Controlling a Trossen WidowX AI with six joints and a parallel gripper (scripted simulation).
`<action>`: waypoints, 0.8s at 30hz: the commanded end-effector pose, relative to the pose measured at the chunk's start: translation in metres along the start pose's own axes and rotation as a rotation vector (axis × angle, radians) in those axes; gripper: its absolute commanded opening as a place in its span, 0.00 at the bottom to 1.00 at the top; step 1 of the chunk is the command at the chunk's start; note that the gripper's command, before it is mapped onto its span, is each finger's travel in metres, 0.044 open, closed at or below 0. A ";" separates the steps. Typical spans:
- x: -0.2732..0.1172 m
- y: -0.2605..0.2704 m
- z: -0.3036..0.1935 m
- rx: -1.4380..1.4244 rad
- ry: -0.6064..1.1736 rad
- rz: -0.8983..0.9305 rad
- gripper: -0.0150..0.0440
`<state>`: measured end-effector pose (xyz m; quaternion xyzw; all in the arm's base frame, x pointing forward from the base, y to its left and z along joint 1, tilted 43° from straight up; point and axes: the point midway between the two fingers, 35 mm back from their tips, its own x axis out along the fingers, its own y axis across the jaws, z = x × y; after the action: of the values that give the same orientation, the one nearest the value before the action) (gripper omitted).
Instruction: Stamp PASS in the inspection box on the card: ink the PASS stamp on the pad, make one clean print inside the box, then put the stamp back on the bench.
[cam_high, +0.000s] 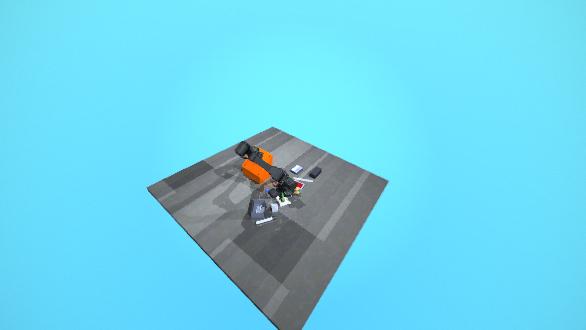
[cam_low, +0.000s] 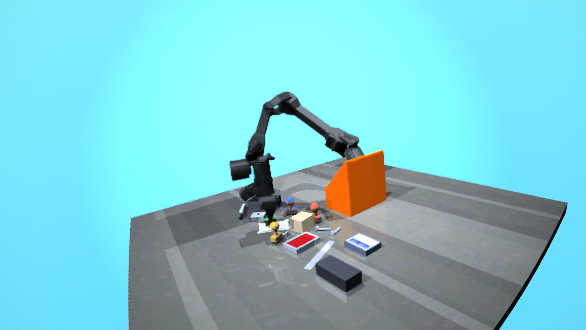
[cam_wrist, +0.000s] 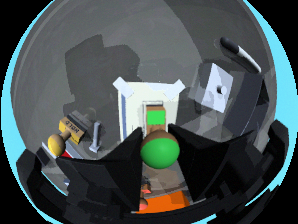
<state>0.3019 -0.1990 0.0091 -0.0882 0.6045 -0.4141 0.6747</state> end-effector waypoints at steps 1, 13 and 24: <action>0.003 0.001 -0.002 -0.006 0.004 0.004 0.25; 0.004 0.001 -0.002 -0.006 0.004 0.004 0.25; 0.006 0.001 -0.002 -0.006 0.004 0.004 0.25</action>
<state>0.3004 -0.2018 0.0055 -0.0883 0.6056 -0.4142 0.6737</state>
